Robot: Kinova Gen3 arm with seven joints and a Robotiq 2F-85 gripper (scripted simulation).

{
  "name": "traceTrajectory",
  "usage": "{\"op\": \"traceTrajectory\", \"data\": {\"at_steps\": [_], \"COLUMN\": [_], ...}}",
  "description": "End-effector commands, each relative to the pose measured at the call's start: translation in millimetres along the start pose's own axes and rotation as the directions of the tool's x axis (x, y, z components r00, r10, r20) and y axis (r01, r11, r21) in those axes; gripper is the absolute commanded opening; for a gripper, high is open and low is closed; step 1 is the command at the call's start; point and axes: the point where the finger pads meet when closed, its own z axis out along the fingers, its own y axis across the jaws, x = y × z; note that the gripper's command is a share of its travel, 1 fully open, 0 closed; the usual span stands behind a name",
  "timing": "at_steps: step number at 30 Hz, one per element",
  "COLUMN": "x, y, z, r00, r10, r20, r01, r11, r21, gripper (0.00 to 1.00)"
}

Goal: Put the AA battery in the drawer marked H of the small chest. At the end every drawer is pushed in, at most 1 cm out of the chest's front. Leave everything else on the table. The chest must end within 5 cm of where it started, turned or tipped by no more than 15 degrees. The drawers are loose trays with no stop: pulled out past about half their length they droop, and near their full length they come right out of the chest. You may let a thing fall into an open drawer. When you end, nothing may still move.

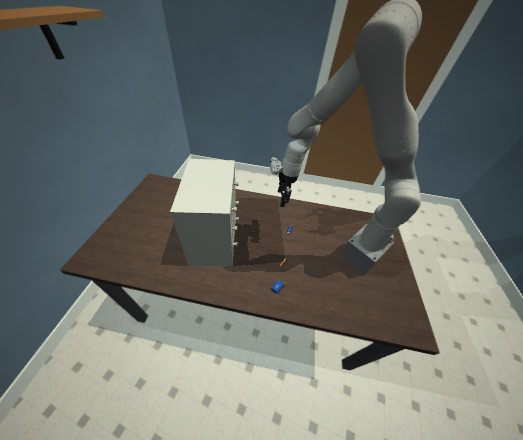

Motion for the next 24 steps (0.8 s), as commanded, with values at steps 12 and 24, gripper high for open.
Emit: {"op": "traceTrajectory", "data": {"at_steps": [12, 24], "x": [0.1, -2.4], "y": [-1.9, -1.9], "z": [-5.9, -9.6], "r00": [0.999, 0.997], "r10": [-0.009, -0.009], "r20": [0.041, 0.071], "r01": [0.009, 0.009], "r11": [1.000, 1.000], "r21": [0.000, 0.000], "gripper": [1.00, 1.00]}}
